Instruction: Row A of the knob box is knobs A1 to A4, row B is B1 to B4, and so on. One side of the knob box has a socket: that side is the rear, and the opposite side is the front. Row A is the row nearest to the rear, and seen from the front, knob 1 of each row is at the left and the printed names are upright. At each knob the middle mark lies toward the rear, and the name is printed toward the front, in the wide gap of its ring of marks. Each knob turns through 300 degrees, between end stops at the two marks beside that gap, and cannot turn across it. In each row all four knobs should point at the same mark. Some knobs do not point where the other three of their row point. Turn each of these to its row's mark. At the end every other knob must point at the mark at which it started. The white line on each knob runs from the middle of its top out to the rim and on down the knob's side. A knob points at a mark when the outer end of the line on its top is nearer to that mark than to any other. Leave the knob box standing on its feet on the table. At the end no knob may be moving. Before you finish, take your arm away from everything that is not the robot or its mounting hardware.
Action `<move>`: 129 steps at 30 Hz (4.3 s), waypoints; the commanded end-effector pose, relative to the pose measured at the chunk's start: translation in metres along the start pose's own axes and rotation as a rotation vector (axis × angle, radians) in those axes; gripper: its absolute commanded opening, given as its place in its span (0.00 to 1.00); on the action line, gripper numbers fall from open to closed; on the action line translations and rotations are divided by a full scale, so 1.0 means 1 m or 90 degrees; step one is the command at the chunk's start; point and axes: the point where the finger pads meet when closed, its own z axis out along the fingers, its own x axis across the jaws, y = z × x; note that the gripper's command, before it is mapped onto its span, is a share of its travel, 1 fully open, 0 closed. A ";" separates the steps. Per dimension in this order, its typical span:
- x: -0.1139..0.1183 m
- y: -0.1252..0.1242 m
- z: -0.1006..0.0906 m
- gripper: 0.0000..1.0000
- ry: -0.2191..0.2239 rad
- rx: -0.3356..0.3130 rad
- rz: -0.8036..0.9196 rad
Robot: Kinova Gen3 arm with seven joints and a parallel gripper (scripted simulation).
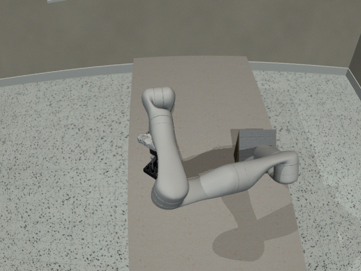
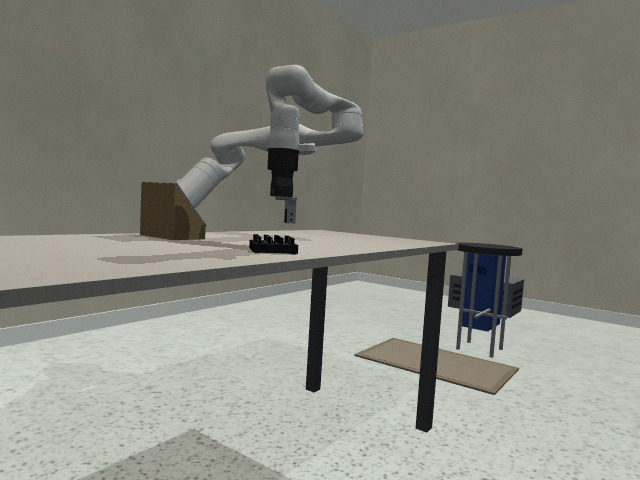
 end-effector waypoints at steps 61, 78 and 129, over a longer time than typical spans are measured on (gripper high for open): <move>-0.001 0.001 0.028 0.46 -0.001 -0.001 0.000; -0.001 0.001 0.028 0.46 -0.001 -0.001 0.000; -0.001 0.001 0.042 0.46 -0.001 -0.001 0.000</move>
